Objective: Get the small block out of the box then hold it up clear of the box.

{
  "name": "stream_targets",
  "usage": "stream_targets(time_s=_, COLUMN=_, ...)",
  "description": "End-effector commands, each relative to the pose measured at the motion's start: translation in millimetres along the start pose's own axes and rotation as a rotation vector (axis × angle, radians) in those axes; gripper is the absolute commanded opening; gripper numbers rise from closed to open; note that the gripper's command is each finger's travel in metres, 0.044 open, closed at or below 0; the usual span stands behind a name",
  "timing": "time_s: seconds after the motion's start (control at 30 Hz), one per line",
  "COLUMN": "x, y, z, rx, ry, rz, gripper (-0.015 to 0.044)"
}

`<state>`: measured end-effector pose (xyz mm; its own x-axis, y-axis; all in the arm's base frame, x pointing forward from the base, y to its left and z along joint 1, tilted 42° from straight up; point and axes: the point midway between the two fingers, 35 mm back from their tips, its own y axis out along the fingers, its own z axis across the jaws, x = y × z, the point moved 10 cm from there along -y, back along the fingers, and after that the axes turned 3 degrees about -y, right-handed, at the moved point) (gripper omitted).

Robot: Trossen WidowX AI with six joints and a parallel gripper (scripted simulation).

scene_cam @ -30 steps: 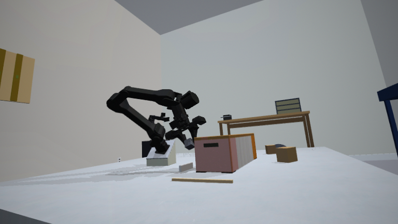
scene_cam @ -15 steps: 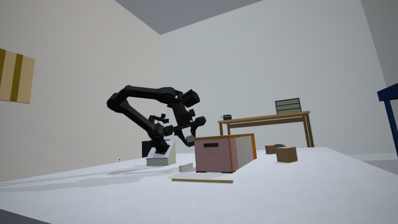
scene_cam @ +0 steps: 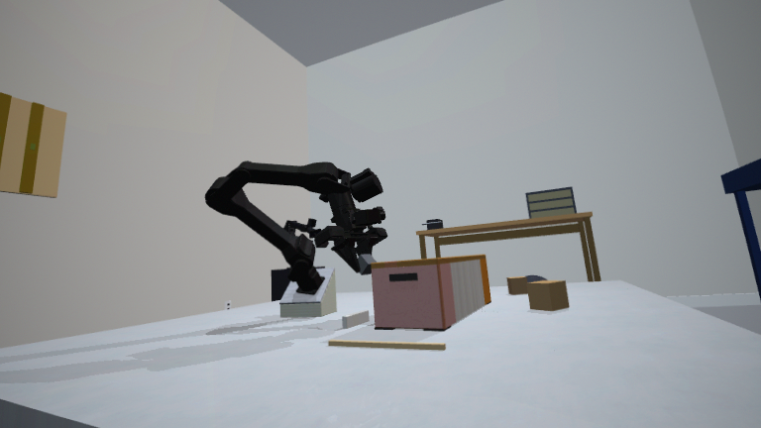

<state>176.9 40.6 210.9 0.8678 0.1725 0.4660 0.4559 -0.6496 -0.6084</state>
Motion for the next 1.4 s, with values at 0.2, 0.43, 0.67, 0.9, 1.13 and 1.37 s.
stream_targets(time_s=0.2, x=1, y=-7, z=2, rx=-0.023, ry=-0.409, rz=-0.004, gripper=0.0000)
stream_targets(time_s=0.43, x=1, y=-13, z=3, rx=-0.039, ry=-0.704, rz=-0.002, gripper=0.0000)
stream_targets(time_s=0.67, x=1, y=-18, z=4, rx=-0.057, ry=-0.999, rz=0.002, gripper=0.0000)
stream_targets(time_s=0.9, x=1, y=-23, z=5, rx=-0.076, ry=-1.293, rz=0.010, gripper=0.0000)
stream_targets(time_s=1.13, x=1, y=-29, z=6, rx=-0.097, ry=-1.588, rz=0.022, gripper=0.0000)
stream_targets(time_s=1.37, x=1, y=-34, z=6, rx=-0.121, ry=-1.882, rz=0.040, gripper=0.0000)
